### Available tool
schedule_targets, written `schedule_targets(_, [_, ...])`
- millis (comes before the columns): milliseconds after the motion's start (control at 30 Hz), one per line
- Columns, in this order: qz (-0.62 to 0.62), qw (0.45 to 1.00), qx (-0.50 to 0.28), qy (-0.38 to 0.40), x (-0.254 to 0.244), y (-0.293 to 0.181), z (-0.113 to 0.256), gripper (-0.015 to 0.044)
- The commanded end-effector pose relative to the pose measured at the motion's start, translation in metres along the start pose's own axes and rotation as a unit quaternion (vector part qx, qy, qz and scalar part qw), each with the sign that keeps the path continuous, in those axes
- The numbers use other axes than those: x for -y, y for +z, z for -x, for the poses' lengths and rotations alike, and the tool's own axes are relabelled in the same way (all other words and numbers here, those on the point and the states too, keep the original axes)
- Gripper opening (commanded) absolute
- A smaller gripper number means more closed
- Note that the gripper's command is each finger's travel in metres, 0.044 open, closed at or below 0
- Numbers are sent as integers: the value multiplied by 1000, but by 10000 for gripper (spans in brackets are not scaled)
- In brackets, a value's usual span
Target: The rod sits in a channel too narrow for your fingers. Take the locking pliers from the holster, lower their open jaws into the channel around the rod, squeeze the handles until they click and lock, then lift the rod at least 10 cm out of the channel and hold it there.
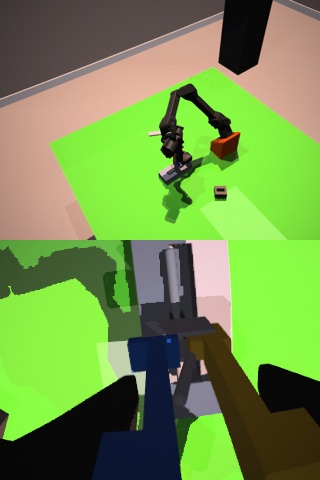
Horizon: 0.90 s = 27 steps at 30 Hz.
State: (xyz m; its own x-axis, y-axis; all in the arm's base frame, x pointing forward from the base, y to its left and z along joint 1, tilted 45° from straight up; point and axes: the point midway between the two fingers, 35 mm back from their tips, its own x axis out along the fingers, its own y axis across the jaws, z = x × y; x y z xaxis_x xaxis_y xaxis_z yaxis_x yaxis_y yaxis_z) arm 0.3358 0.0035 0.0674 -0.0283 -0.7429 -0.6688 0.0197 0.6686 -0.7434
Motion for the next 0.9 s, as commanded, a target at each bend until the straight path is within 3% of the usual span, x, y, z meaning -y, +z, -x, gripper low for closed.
schedule_targets(0, [-1,1000,5,1,-2,1,4,105])
schedule_targets(867, [-2,997,82,3,2,14,32,105])
